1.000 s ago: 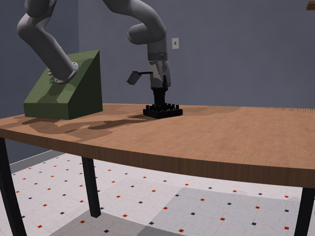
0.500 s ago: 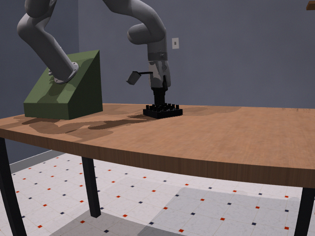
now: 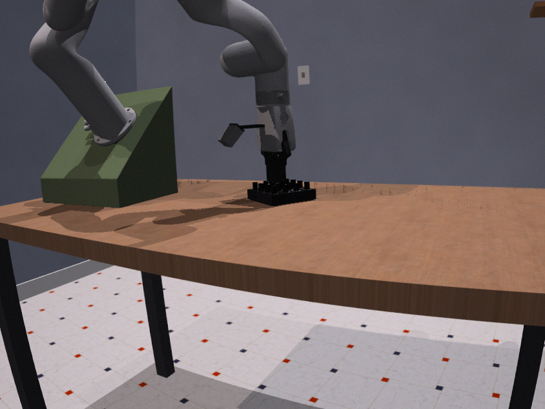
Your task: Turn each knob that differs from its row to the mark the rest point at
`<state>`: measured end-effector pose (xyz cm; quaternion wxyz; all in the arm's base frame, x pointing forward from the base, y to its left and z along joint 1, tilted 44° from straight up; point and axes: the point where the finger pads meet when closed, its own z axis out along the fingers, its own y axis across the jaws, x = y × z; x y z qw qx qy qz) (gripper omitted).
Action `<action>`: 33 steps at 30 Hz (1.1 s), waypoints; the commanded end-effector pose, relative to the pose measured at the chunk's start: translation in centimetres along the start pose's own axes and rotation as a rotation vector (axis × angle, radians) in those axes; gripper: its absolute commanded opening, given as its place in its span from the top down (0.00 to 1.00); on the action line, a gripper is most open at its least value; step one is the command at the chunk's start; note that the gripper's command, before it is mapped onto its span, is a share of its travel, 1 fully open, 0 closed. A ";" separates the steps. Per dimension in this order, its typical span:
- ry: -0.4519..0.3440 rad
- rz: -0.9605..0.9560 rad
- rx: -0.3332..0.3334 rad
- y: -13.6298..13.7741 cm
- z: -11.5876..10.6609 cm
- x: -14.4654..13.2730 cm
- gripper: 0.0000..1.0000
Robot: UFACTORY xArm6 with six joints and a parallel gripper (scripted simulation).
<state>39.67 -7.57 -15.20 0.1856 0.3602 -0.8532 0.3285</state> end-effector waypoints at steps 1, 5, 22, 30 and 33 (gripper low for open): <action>-0.002 0.001 0.001 -0.1 -0.1 -0.1 0.81; -0.002 0.001 0.001 -0.1 -0.1 -0.1 0.81; -0.003 0.001 0.001 -0.1 -1.9 -0.1 0.81; -0.003 0.001 0.001 -0.1 -3.3 -0.1 0.81; -0.003 0.001 0.001 -0.1 -3.7 -0.1 0.81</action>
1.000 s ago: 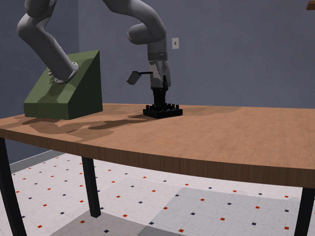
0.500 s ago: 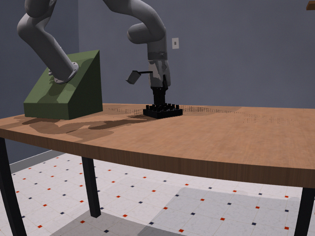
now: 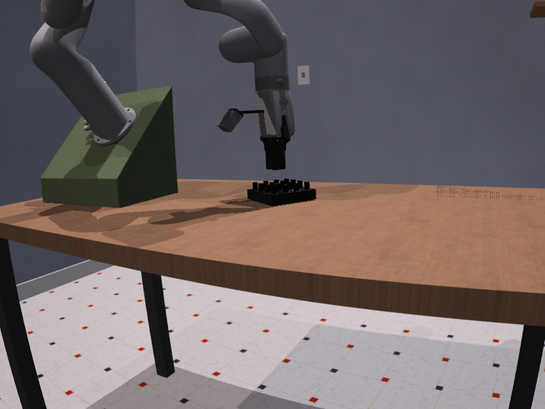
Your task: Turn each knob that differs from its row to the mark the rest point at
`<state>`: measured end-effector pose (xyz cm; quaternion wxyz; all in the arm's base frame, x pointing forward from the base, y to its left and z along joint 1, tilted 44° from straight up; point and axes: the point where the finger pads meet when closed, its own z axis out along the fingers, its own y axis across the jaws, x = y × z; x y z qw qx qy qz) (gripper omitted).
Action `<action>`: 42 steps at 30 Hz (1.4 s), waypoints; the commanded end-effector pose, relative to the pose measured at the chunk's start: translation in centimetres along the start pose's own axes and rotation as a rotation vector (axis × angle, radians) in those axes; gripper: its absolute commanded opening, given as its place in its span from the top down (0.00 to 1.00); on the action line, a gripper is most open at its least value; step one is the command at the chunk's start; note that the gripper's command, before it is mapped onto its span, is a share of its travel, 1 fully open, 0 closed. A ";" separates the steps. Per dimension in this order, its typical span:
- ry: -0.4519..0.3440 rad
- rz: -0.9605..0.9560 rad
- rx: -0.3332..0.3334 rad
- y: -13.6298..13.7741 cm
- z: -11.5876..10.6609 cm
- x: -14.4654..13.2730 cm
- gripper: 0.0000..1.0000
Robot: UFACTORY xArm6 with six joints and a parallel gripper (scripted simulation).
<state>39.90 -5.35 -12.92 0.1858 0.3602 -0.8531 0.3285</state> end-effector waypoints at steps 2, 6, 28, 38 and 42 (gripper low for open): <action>-0.003 0.001 0.002 -0.1 -0.5 -0.1 0.81; -0.003 0.001 0.002 -0.1 -0.5 -0.1 0.81; -0.003 -0.207 0.002 -0.1 -0.7 -0.1 0.81; -0.003 -0.486 0.002 -0.1 -0.9 -0.1 0.81; -0.002 -0.611 0.003 -0.1 -1.0 -0.1 0.81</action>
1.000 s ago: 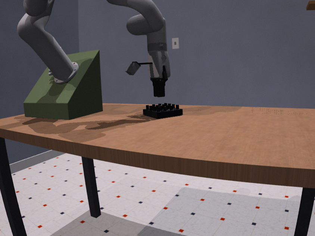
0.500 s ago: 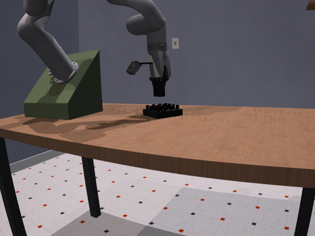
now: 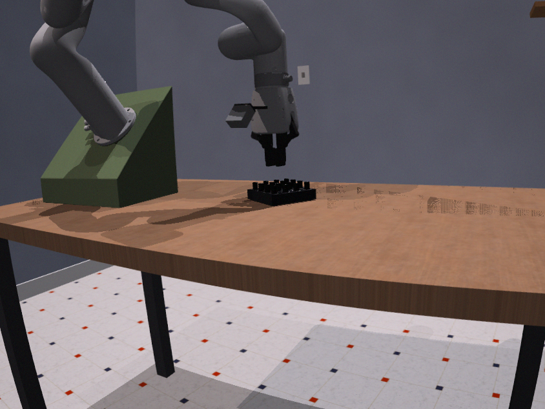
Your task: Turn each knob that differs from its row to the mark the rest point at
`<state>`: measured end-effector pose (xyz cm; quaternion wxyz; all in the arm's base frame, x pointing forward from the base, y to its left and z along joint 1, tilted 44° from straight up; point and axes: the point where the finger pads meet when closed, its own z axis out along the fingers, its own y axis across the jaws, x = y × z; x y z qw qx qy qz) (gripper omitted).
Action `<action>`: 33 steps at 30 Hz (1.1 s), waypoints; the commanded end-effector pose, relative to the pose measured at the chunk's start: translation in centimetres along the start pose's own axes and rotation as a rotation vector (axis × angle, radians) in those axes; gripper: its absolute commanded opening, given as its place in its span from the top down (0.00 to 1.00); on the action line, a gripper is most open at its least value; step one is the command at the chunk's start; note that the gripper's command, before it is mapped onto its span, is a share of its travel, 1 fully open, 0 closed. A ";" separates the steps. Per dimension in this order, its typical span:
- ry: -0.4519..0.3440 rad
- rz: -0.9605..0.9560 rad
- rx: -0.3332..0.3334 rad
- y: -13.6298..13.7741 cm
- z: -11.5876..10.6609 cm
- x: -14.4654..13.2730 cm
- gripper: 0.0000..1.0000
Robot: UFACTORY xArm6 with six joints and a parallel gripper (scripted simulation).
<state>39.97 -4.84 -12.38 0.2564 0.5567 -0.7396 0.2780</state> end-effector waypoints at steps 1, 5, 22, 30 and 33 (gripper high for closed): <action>-0.002 -0.155 -0.008 -0.1 -0.2 -0.1 0.81; -0.003 -0.217 -0.008 -0.1 -0.3 -0.1 0.81; -0.005 -0.715 -0.007 -0.1 -0.6 -0.1 0.81; -0.006 -0.995 -0.006 -0.1 -0.8 -0.1 0.81; -0.006 -1.088 -0.006 -0.1 -0.9 -0.1 0.81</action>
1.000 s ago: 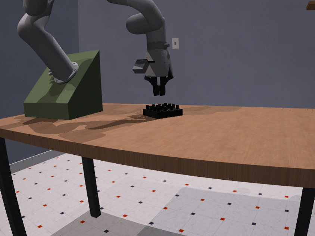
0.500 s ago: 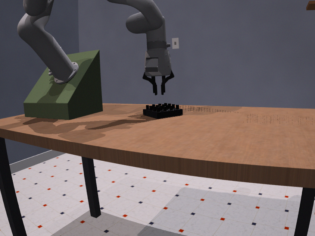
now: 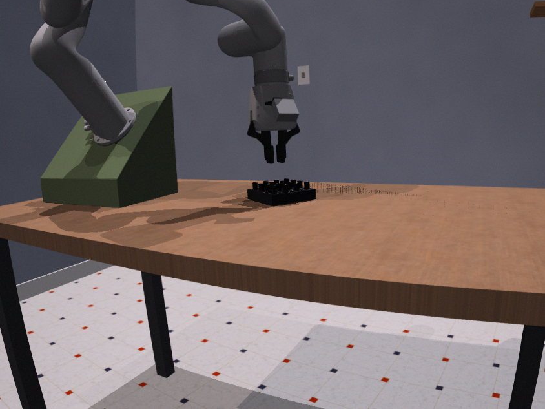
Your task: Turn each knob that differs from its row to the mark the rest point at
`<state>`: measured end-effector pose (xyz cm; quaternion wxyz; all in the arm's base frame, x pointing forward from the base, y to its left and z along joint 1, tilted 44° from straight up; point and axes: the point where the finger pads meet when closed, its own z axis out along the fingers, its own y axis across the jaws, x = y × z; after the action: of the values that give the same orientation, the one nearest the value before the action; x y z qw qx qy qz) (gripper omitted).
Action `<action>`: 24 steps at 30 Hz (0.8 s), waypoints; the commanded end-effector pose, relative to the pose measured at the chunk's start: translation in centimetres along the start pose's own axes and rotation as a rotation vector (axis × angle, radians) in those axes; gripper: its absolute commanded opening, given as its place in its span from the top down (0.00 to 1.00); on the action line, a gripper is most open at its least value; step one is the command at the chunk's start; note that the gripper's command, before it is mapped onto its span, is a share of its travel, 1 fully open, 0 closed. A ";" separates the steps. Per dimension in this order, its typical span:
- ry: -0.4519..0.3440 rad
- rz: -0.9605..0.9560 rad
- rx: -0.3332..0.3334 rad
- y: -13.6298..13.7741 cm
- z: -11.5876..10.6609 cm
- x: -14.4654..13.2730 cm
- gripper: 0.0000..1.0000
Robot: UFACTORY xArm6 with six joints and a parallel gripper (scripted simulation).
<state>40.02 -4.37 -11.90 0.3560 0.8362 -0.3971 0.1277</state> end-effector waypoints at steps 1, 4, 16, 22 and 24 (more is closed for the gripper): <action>-0.008 -0.155 -0.003 -0.1 -0.2 0.1 0.81; -0.008 -0.248 -0.002 -0.1 -0.3 0.1 0.81; -0.009 -0.590 -0.001 -0.1 -0.5 0.1 0.81; -0.009 -0.746 0.000 -0.1 -0.6 0.1 0.81; -0.009 -0.812 0.000 -0.1 -0.7 0.1 0.81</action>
<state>40.05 -4.02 -11.55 0.3782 0.9219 -0.0841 -0.0030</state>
